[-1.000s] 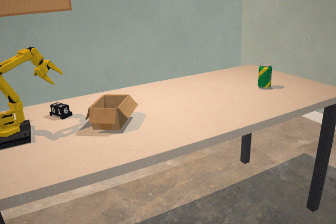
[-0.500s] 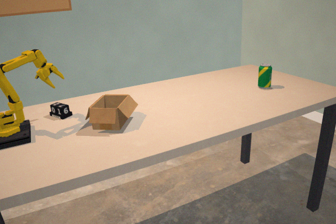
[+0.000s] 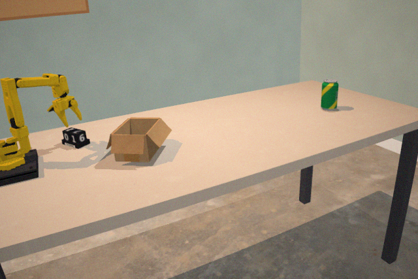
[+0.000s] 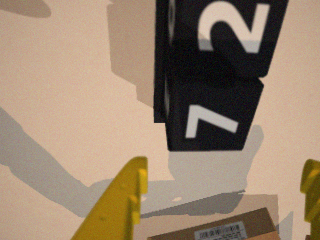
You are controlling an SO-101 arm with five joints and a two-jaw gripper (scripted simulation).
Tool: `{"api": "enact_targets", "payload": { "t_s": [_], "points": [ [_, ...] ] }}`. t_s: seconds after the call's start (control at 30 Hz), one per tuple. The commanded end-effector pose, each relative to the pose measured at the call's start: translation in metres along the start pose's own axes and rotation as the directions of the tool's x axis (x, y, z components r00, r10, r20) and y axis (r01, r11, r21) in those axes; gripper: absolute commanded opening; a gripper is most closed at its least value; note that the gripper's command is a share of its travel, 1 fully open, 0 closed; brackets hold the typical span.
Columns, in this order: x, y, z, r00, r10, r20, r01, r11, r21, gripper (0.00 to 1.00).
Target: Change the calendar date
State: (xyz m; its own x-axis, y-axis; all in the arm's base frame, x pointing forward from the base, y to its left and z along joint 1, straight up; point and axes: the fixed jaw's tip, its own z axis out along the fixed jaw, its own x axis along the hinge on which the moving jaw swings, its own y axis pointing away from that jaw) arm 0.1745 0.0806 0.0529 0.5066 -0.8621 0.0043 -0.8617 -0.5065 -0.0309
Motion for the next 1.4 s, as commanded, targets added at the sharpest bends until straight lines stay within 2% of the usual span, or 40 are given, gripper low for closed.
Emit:
{"api": "enact_targets", "payload": {
  "t_s": [0.0, 0.77, 0.8, 1.37],
  "points": [
    [0.0014, 0.0014, 0.0089, 1.000, 0.017, 0.005, -0.016, 0.999, -0.045, 0.35],
    [0.0013, 0.0022, 0.0104, 1.000, 0.017, 0.006, -0.016, 0.998, -0.054, 0.35],
    [0.0056, -0.0046, 0.0116, 0.999, 0.050, 0.003, -0.050, 0.998, -0.032, 0.35],
    [0.0056, -0.0046, 0.0116, 0.999, 0.050, 0.003, -0.050, 0.998, -0.032, 0.35]
  ]
}}
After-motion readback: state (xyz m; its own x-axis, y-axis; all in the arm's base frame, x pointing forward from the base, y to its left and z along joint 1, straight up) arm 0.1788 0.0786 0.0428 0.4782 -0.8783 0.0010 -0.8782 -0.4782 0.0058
